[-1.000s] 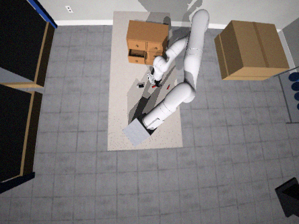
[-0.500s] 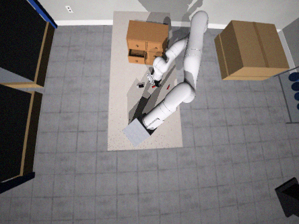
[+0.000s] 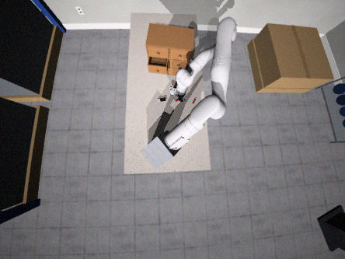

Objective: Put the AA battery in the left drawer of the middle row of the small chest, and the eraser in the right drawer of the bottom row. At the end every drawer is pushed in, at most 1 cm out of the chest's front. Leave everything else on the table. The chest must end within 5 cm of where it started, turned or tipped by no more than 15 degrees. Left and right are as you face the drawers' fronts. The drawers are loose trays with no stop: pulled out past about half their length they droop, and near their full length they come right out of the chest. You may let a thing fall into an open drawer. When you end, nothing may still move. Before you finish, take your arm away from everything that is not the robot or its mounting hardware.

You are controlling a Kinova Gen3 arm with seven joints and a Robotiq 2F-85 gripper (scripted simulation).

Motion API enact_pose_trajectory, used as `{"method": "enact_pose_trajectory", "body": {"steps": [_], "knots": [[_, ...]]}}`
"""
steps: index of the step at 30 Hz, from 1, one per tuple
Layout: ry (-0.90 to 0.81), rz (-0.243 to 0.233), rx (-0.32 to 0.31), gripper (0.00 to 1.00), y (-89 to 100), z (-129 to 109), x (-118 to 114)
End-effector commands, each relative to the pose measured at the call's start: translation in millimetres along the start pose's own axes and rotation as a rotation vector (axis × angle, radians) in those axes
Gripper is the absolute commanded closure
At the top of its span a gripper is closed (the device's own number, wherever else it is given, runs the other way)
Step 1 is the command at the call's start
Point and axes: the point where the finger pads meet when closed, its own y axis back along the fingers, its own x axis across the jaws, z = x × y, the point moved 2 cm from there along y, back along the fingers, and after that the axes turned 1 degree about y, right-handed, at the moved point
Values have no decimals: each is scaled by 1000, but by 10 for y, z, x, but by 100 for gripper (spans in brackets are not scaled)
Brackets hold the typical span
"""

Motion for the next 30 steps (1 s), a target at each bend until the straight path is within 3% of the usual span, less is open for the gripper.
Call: {"method": "enact_pose_trajectory", "body": {"steps": [1, 30], "knots": [[-1, -12, 0, 71, -68, -5, -39], [-1, -12, 0, 71, -113, -4, -38]]}}
